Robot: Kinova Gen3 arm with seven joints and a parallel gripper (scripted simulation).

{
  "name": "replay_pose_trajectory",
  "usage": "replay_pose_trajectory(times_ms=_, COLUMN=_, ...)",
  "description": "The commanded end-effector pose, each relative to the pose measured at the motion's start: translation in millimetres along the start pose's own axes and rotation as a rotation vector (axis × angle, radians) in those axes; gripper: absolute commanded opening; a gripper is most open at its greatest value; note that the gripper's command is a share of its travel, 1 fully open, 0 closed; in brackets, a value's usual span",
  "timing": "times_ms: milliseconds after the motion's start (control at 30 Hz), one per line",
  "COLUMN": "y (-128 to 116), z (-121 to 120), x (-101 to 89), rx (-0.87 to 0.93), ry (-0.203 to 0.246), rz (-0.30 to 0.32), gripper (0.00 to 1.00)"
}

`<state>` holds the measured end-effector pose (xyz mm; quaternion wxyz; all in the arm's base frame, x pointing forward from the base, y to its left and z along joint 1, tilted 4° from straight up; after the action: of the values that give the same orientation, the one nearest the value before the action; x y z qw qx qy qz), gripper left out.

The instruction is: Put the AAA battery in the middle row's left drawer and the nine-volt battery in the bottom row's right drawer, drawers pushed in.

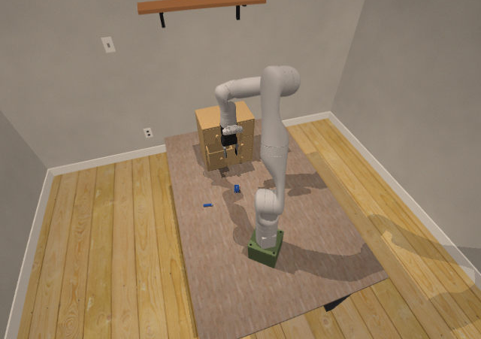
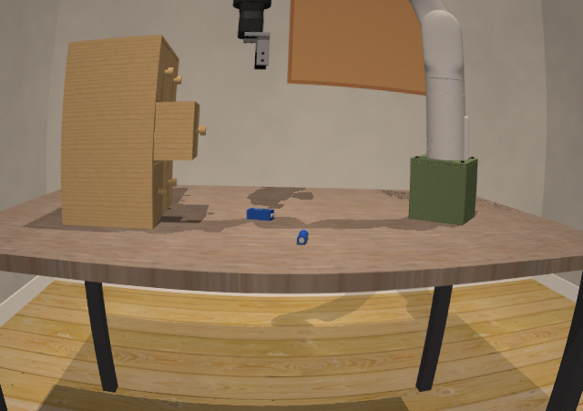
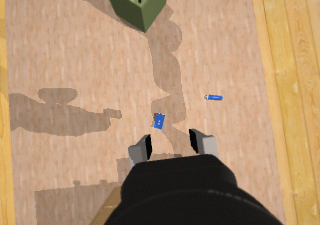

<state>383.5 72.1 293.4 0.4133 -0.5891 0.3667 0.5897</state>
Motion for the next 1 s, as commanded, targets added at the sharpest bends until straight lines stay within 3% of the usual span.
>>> replay_pose_trajectory(times_ms=0, y=0, z=0, x=-0.6, rx=0.000, ry=0.001, rz=-0.002, gripper=1.00)
replay_pose_trajectory(times_ms=600, y=0, z=1, x=-0.3, rx=-0.013, ry=0.001, rz=-0.001, gripper=1.00)
replay_pose_trajectory(times_ms=967, y=-1, z=11, x=2.0, rx=-0.150, ry=0.000, rz=0.006, gripper=1.00)
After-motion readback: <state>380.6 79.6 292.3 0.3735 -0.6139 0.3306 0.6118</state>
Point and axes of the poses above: the point where the finger pads meet when closed, its own x axis out along the fingers, its own z axis across the jaws, y = z × x, the point moved 10 cm from there along -x, back along the fingers, and after that the axes turned 15 degrees about -x, right-handed, at the moved point
